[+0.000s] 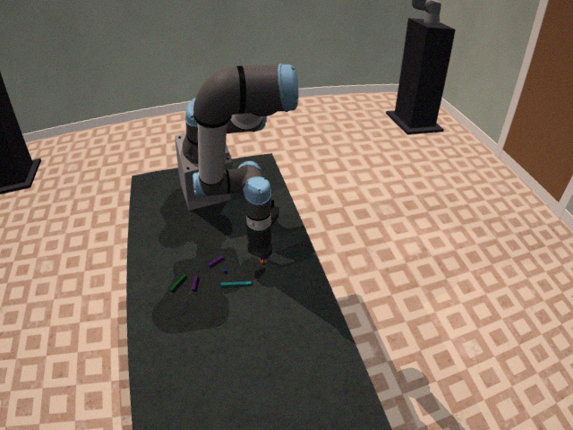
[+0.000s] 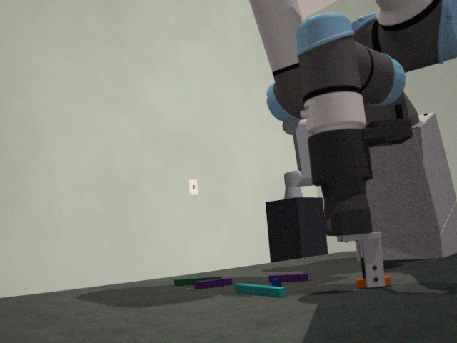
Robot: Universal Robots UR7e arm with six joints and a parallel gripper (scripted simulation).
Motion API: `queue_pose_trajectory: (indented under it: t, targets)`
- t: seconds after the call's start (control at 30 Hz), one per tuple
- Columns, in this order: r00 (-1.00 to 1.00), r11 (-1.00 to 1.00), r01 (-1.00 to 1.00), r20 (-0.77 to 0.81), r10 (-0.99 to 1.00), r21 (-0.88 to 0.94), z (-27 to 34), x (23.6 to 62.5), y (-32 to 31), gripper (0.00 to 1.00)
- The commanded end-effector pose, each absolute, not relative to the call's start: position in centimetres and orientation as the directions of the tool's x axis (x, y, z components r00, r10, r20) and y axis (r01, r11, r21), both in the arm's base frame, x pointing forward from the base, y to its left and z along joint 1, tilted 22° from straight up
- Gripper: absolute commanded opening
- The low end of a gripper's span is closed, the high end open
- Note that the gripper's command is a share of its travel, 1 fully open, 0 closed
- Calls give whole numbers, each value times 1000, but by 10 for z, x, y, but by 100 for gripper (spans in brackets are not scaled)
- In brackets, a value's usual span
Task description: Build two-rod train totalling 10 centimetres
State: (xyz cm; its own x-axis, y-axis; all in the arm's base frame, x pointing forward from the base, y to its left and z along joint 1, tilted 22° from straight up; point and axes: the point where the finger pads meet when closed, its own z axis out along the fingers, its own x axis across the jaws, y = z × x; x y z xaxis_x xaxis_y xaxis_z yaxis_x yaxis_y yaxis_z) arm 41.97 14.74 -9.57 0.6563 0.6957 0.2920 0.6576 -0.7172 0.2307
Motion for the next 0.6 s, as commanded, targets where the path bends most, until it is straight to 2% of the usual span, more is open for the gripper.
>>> queue_pose_trajectory:
  t: [0.0,0.33,0.37,0.43,0.47,0.53,0.57]
  targets:
    - [656,-717,657,293,696,231,-95,420,147,24]
    - [656,-717,657,293,696,231,-95,420,147,24]
    - [656,-717,657,293,696,231,-95,420,147,30]
    - [656,-717,657,293,696,231,-95,420,147,30]
    - [656,-717,657,293,696,231,-95,420,147,36]
    - [656,-717,657,293,696,231,-95,420,147,36]
    - [656,-717,657,293,696,231,-95,420,147,42]
